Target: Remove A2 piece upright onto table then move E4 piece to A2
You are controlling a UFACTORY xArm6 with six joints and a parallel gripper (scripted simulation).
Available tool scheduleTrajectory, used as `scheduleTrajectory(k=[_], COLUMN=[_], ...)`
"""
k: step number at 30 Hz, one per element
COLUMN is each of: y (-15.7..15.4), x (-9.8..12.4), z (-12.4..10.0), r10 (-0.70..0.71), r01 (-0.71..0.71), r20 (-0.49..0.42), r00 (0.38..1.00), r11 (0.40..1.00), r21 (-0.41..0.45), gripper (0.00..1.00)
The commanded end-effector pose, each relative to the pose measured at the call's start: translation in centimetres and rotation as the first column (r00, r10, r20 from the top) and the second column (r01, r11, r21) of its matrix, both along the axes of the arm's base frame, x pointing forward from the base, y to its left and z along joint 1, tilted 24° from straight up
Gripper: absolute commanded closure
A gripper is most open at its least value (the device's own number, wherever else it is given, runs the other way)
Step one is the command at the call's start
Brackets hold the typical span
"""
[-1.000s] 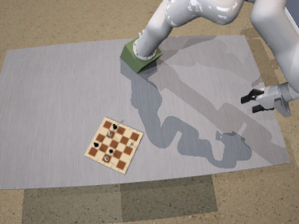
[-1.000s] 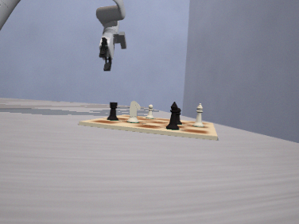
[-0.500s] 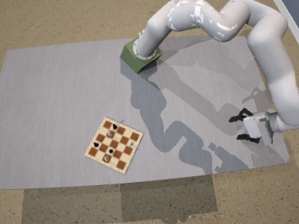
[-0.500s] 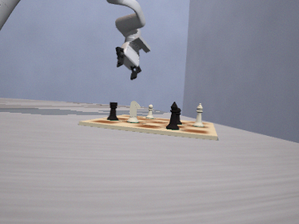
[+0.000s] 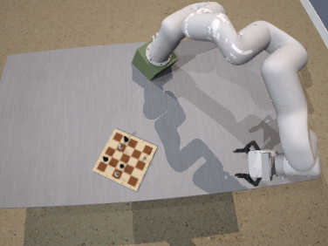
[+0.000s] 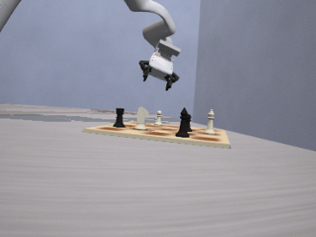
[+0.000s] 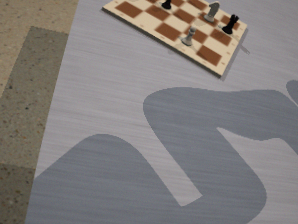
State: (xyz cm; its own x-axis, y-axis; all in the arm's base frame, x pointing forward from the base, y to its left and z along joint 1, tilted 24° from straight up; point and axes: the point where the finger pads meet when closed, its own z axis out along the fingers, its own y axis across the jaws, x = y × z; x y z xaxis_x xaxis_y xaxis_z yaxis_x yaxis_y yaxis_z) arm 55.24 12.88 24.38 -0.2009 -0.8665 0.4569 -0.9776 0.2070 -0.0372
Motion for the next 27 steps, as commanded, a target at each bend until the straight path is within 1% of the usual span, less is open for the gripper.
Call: scheduleTrajectory(k=[1, 2, 3, 4, 5, 7, 8, 9, 11, 14, 17, 27], y=[-3.8, -5.3, -5.3, -6.7, -6.7, -8.9, -8.9, -9.8, -9.8, -11.5, -12.1, -12.1], x=[2.0, 2.5, 2.5, 2.8, 2.8, 3.4, 3.4, 3.6, 3.6, 3.9, 4.0, 4.0], z=[-0.7, -1.0, -1.0, -1.4, -1.4, -1.9, -1.9, -2.1, -2.1, -2.5, -2.6, -2.6], r10=[-0.186, -0.250, -0.250, -0.305, -0.305, -0.392, -0.392, -0.424, -0.424, -0.484, -0.504, -0.506], r01=[0.187, 0.252, 0.252, 0.308, 0.308, 0.398, 0.398, 0.431, 0.431, 0.495, 0.516, 0.517], r20=[0.045, 0.064, 0.064, 0.082, 0.082, 0.110, 0.110, 0.122, 0.122, 0.144, 0.152, 0.152], r00=[0.981, 0.966, 0.966, 0.949, 0.949, 0.913, 0.913, 0.897, 0.897, 0.863, 0.850, 0.849], r11=[0.982, 0.967, 0.967, 0.951, 0.951, 0.917, 0.917, 0.901, 0.901, 0.868, 0.856, 0.855], r21=[-0.021, -0.027, -0.027, -0.032, -0.032, -0.039, -0.039, -0.041, -0.041, -0.044, -0.045, -0.045], gripper=[0.00, 0.00, 0.00, 0.00, 0.00, 0.00, 0.00, 0.00, 0.00, 0.00, 0.00, 0.00])
